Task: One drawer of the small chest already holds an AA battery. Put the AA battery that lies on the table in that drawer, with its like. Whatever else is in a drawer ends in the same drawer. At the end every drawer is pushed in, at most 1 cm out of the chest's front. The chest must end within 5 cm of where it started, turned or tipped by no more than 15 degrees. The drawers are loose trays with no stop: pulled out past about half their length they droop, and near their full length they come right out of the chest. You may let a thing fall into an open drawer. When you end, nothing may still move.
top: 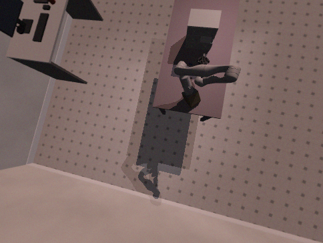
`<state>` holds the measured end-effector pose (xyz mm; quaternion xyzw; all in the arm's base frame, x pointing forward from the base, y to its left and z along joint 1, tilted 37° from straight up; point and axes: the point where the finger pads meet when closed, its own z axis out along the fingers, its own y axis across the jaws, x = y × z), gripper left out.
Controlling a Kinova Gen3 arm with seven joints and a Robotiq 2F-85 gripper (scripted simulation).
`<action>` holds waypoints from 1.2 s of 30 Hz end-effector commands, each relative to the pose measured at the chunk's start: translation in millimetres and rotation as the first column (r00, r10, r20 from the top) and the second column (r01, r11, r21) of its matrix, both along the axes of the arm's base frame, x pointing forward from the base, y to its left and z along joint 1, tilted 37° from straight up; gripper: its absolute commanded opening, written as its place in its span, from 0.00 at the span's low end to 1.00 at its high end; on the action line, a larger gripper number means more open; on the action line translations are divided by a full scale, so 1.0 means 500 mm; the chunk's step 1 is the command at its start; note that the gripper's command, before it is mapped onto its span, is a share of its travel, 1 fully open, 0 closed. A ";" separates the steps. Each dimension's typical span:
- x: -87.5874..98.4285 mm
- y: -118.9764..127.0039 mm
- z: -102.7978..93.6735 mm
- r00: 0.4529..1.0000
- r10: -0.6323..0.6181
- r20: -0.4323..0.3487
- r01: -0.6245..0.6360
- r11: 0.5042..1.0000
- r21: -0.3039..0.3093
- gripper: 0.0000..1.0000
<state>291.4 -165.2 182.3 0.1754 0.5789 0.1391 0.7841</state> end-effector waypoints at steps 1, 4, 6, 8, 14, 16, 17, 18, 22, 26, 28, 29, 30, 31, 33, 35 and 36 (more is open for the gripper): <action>0.003 0.002 0.001 1.000 0.002 0.002 -0.002 1.000 0.001 0.00; 0.008 0.001 -0.001 1.000 0.001 0.000 -0.001 1.000 0.001 0.00; 0.013 0.002 -0.001 1.000 0.001 0.000 -0.001 1.000 0.001 0.00; 0.019 0.002 -0.002 1.000 0.001 0.000 -0.001 1.000 0.001 0.00; 0.043 0.004 -0.005 1.000 0.001 0.000 -0.001 1.000 0.001 0.00; 0.048 0.004 -0.006 1.000 0.001 0.000 -0.001 1.000 0.001 0.00; 0.048 0.004 -0.006 1.000 0.001 0.000 -0.001 1.000 0.001 0.00; 0.053 0.005 -0.007 1.000 0.001 0.000 -0.001 1.000 0.001 0.00; 0.073 0.006 -0.009 1.000 0.001 0.000 -0.001 1.000 0.001 0.00; 0.094 0.008 -0.012 1.000 0.001 0.000 -0.001 1.000 0.001 0.00; 0.104 0.009 -0.013 1.000 0.001 0.000 -0.001 1.000 0.001 0.00; 0.109 0.009 -0.013 1.000 0.001 0.000 -0.001 1.000 0.001 0.00; 0.114 0.010 -0.014 1.000 0.001 0.000 -0.001 1.000 0.001 0.00; 0.119 0.010 -0.015 1.000 0.001 0.000 -0.001 1.000 0.001 0.00; 0.123 0.010 -0.015 1.000 0.001 0.000 -0.001 1.000 0.001 0.00; 0.128 0.011 -0.016 1.000 0.001 0.000 -0.001 1.000 0.001 0.00; 0.132 0.011 -0.016 1.000 0.001 -0.001 -0.001 1.000 0.001 0.00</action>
